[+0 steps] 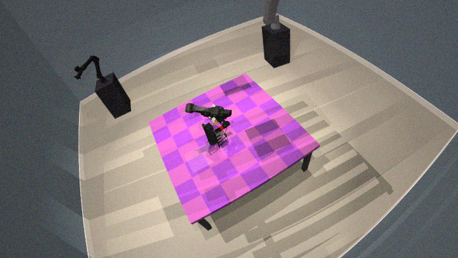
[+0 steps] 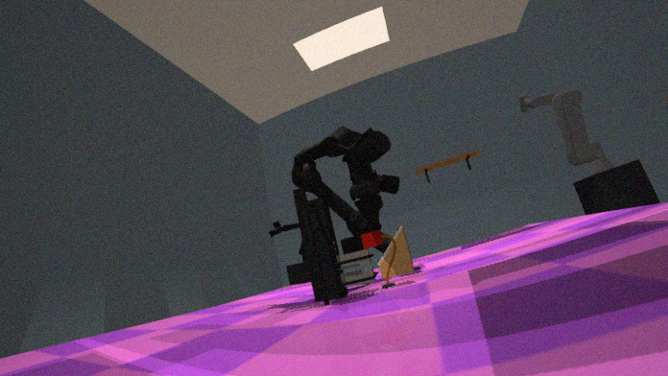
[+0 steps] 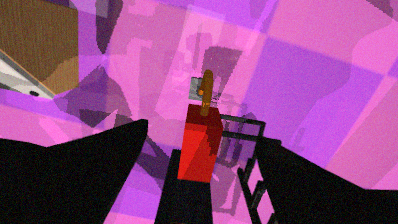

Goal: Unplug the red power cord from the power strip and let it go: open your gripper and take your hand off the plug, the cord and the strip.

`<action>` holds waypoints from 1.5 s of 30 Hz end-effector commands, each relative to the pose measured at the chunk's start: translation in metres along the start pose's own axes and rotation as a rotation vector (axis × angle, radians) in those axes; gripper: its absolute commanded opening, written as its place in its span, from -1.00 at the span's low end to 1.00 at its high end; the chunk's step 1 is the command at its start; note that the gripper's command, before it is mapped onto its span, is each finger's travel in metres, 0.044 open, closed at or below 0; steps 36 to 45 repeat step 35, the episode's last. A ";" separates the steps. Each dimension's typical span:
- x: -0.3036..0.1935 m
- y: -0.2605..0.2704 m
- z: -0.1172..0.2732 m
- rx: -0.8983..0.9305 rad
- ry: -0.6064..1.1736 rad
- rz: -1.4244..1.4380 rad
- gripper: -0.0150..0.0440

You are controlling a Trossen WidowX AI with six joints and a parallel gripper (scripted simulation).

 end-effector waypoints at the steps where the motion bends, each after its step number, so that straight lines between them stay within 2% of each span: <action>1: 0.026 0.001 0.006 -0.003 -0.006 0.002 1.00; 5: 0.056 0.005 0.012 -0.003 -0.006 0.001 1.00; 45: 0.056 0.005 0.012 -0.003 -0.006 0.001 1.00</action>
Point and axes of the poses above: the point midway between the two fingers, 35 mm back from their tips, its own z axis back along the fingers, its own y axis across the jaws, x = y × z, the point moved 6 cm from there along z, back along the fingers, and after that the axes turned 4 degrees about -z, right-handed, at the moved point
